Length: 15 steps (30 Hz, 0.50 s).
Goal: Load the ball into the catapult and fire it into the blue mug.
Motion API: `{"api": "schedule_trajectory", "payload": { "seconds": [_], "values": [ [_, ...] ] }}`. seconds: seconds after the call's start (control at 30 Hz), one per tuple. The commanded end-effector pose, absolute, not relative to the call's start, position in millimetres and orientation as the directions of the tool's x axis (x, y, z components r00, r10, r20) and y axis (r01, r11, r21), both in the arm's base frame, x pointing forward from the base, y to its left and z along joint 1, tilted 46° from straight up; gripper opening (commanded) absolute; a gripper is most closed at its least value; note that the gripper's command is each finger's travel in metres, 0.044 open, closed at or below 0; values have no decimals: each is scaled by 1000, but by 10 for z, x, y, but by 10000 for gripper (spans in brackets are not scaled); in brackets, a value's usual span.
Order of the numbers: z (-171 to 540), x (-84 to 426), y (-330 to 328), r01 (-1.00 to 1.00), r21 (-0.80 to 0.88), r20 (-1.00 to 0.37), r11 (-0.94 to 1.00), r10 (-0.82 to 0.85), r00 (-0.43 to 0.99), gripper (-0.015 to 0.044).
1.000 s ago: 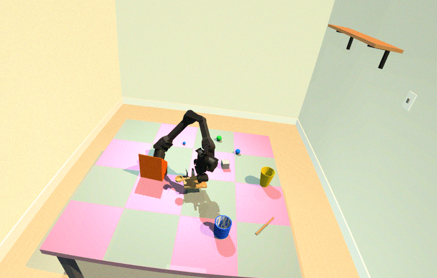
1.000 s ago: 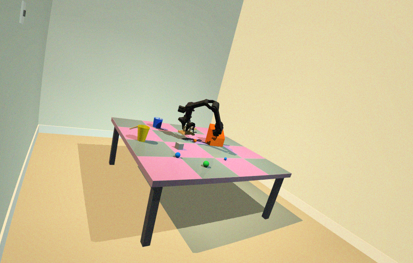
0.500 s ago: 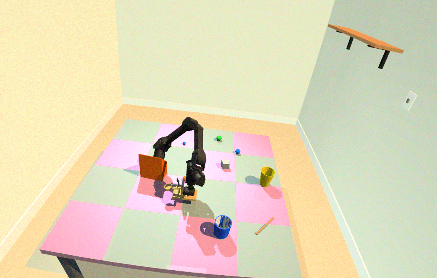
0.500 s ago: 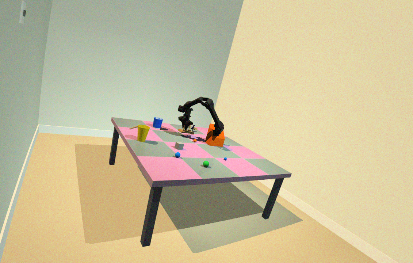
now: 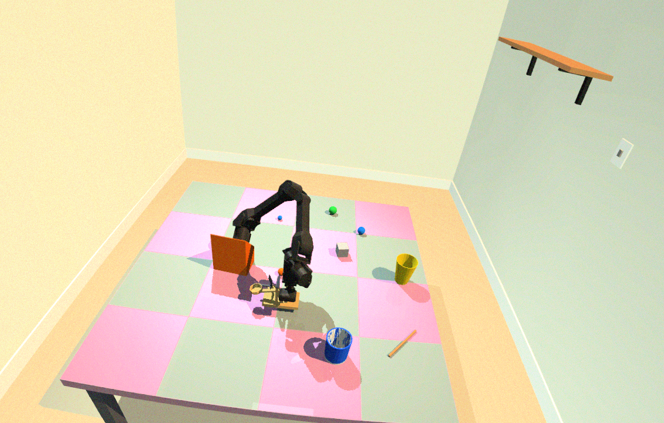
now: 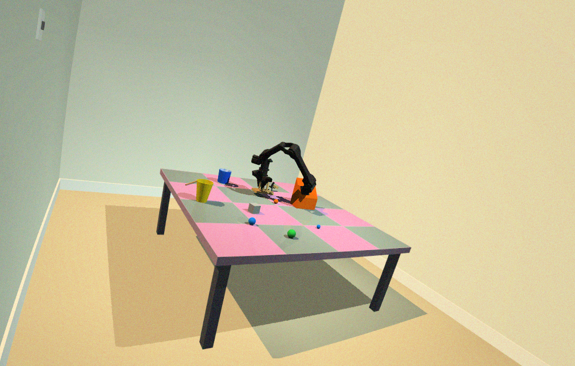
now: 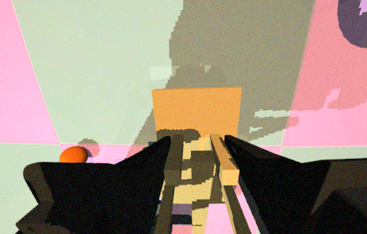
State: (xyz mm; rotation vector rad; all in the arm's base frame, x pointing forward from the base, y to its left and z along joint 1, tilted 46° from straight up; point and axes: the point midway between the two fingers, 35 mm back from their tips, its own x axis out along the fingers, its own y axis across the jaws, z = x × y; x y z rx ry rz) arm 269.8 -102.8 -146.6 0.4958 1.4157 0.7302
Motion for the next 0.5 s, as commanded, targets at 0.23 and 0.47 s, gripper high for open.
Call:
{"api": "schedule_trajectory", "payload": {
  "seconds": [0.23,0.47],
  "values": [
    [-1556,2715,-945,-154,699,-705,699,709,13,0],
    [-1595,2694,-888,-159,703,-702,694,712,1,0]
  ]
}}
